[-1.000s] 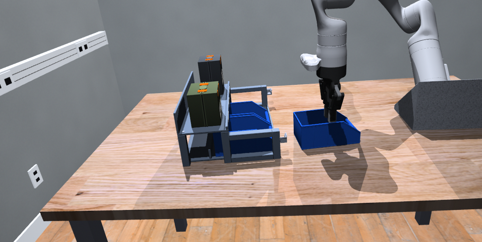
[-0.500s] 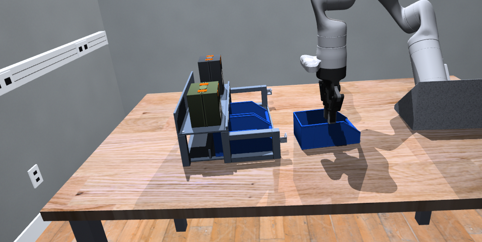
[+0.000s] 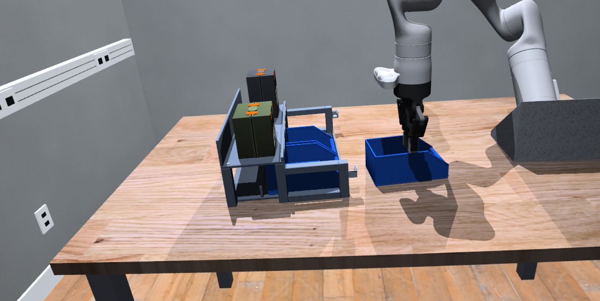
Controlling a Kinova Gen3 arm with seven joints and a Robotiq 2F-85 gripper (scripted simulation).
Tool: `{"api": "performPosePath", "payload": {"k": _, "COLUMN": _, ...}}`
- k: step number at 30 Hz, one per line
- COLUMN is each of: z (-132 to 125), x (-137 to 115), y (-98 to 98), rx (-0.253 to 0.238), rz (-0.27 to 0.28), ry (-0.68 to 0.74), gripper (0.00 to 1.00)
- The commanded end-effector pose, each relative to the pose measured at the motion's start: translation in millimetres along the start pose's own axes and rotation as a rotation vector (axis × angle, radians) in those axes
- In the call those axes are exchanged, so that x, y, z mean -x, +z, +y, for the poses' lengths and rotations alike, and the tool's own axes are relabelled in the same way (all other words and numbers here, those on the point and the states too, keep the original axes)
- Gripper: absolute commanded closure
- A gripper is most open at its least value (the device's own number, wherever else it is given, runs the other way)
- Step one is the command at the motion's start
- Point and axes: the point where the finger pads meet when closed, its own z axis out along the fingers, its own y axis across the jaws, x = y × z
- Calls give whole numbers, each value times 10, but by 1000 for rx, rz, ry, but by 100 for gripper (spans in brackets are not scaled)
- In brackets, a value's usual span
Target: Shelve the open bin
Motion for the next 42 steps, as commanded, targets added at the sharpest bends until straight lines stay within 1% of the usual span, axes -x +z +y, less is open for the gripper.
{"api": "performPosePath", "payload": {"k": 1, "z": -4, "x": -3, "y": -36, "rx": -1, "rz": 1, "ry": 0, "gripper": 65}}
{"api": "performPosePath", "payload": {"k": 42, "z": -4, "x": -3, "y": -72, "rx": -1, "rz": 1, "ry": 0, "gripper": 65}}
